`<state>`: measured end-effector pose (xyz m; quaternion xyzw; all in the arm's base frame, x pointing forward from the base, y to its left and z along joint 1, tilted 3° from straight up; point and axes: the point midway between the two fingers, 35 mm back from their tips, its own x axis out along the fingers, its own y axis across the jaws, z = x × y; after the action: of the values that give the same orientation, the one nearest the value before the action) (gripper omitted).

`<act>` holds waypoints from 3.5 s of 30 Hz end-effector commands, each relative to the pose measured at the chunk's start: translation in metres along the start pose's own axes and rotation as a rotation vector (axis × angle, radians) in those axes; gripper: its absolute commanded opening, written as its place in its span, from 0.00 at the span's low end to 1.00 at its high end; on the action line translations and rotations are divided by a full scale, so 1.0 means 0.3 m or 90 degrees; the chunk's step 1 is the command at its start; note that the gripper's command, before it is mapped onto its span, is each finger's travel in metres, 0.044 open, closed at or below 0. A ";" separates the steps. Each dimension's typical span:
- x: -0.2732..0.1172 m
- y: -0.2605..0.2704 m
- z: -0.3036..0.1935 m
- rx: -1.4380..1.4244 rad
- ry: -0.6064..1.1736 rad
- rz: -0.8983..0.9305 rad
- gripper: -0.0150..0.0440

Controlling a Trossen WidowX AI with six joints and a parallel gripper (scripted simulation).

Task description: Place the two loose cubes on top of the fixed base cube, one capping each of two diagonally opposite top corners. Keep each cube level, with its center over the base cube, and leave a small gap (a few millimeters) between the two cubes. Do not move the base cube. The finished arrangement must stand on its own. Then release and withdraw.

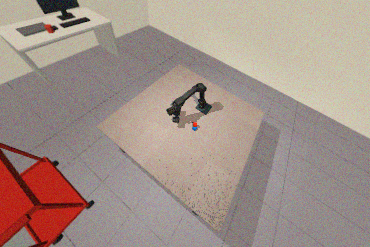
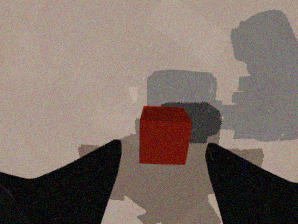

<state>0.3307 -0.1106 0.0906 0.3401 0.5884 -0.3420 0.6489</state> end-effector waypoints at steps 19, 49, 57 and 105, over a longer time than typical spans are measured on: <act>0.082 -0.001 -0.006 0.001 0.005 0.001 0.43; -0.202 0.005 0.006 0.001 0.004 0.001 0.43; -0.282 -0.003 -0.003 0.001 0.005 0.001 0.43; -0.258 0.239 -0.402 -0.715 0.017 0.011 0.43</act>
<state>0.3236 0.0227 0.1631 -0.0114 0.6862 0.0023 0.7273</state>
